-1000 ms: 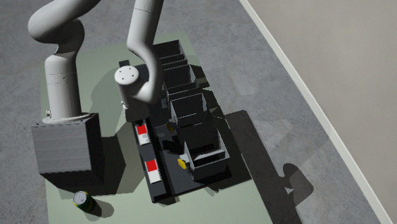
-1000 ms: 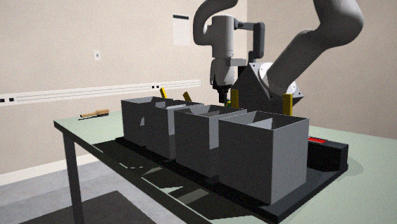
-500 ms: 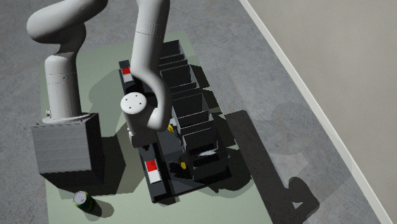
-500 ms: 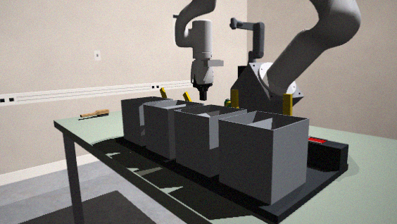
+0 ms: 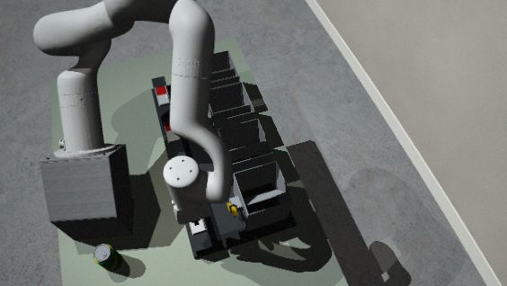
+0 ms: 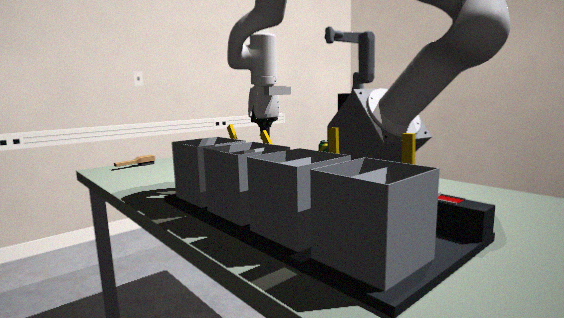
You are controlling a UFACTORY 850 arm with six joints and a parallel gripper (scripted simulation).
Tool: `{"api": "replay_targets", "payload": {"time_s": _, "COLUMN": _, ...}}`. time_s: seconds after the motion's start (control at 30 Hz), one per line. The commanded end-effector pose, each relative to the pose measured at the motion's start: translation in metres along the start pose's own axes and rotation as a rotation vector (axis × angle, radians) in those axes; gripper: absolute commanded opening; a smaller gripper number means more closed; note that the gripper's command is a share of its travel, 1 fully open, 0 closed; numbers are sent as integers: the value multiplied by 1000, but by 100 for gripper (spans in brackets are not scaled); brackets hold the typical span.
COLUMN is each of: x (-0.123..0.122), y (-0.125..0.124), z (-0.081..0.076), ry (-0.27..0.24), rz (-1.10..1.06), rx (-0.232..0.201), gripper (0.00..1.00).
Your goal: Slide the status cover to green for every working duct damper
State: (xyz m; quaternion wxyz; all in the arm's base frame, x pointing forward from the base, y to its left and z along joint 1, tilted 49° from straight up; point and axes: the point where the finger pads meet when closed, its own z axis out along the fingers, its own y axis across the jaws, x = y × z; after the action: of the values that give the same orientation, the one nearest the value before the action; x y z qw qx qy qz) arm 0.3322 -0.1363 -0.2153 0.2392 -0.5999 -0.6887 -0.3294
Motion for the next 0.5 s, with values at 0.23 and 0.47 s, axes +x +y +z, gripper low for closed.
{"api": "replay_targets", "payload": {"time_s": 0.23, "x": -35, "y": 1, "z": 1, "ry": 10, "rz": 1, "rx": 5, "gripper": 0}}
{"api": "replay_targets", "payload": {"time_s": 0.47, "x": -35, "y": 1, "z": 16, "ry": 10, "rz": 1, "rx": 6, "gripper": 0}}
